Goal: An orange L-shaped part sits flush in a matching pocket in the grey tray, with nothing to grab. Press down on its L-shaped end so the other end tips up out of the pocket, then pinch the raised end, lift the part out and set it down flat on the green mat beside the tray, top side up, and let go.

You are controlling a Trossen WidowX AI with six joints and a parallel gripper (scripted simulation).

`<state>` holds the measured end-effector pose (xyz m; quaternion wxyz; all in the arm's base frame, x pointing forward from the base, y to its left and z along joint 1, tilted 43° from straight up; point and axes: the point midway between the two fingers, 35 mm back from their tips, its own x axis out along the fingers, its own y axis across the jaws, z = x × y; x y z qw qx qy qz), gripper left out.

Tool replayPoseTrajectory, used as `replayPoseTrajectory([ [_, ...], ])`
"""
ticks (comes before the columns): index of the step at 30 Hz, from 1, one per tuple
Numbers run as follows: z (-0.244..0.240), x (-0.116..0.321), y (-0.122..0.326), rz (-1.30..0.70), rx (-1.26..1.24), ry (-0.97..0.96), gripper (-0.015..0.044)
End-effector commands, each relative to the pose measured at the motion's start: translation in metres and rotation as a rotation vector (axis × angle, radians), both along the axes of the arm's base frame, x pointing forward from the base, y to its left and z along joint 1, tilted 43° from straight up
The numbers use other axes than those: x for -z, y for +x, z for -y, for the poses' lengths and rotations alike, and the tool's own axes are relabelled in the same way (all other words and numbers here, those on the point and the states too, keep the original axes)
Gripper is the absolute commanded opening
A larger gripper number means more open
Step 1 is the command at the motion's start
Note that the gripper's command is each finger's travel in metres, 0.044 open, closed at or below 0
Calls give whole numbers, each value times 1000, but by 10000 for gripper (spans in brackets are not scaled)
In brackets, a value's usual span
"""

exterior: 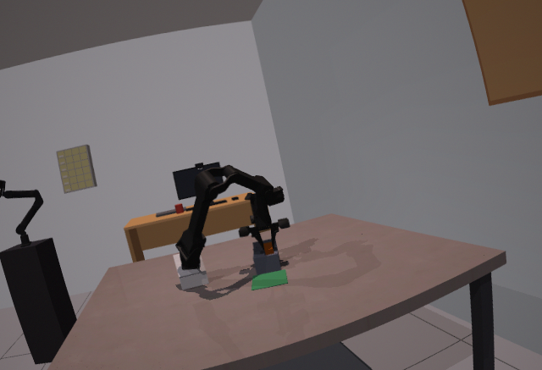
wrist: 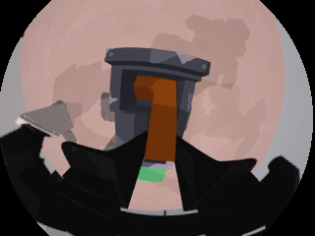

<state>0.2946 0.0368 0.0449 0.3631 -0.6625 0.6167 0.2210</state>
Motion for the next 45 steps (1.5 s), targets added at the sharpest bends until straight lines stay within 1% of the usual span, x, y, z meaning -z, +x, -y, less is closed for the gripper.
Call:
replayPoseTrajectory([
  [1, 0, 0, 0, 0, 1, 0, 0],
  [8, -2, -3, -1, 0, 1, -1, 0],
  [45, -41, -46, -9, -1, 0, -3, 0],
])
